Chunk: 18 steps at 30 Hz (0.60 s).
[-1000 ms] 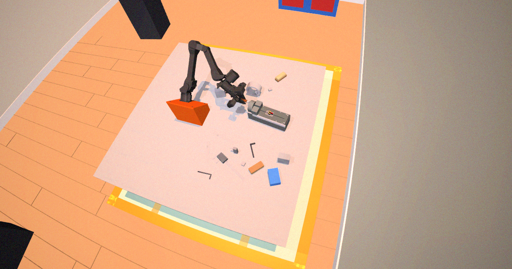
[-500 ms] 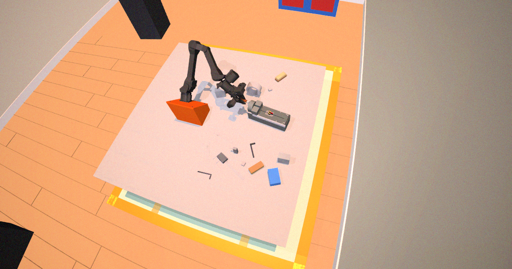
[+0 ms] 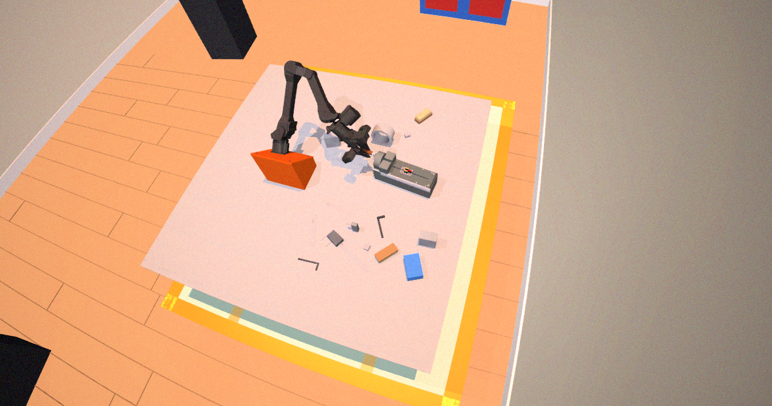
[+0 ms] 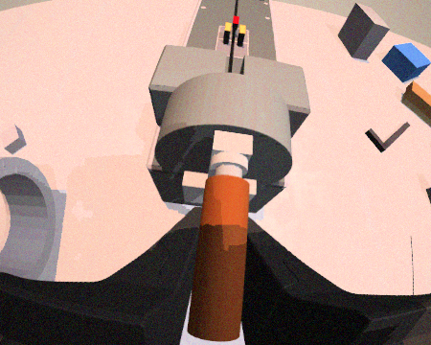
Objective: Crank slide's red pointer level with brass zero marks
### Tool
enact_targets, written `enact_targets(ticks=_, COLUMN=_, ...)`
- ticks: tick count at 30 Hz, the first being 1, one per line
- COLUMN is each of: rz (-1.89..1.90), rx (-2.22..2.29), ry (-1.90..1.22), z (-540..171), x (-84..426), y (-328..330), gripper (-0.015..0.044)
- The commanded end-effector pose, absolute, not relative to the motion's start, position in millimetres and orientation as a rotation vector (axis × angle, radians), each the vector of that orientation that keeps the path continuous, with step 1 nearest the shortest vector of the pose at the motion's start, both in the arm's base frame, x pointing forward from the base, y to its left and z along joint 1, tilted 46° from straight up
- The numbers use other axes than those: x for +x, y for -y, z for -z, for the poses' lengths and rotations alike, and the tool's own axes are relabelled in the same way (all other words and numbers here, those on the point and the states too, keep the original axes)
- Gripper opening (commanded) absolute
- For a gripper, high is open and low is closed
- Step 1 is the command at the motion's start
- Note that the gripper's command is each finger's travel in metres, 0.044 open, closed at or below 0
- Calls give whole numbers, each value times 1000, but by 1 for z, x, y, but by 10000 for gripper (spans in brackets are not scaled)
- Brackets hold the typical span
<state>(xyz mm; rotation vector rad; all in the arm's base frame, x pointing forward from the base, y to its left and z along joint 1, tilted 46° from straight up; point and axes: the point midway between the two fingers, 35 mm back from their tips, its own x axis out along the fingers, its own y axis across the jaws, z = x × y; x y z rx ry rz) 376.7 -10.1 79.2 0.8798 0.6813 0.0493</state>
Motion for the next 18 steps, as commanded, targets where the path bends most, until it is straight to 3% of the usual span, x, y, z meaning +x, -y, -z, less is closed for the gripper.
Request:
enact_targets(ticks=1, rz=-21, rx=882, ry=-689, z=-73, x=374, y=16, gripper=0)
enact_targets(ticks=18, rz=-21, rx=882, ry=-689, z=-71, x=374, y=17, gripper=0)
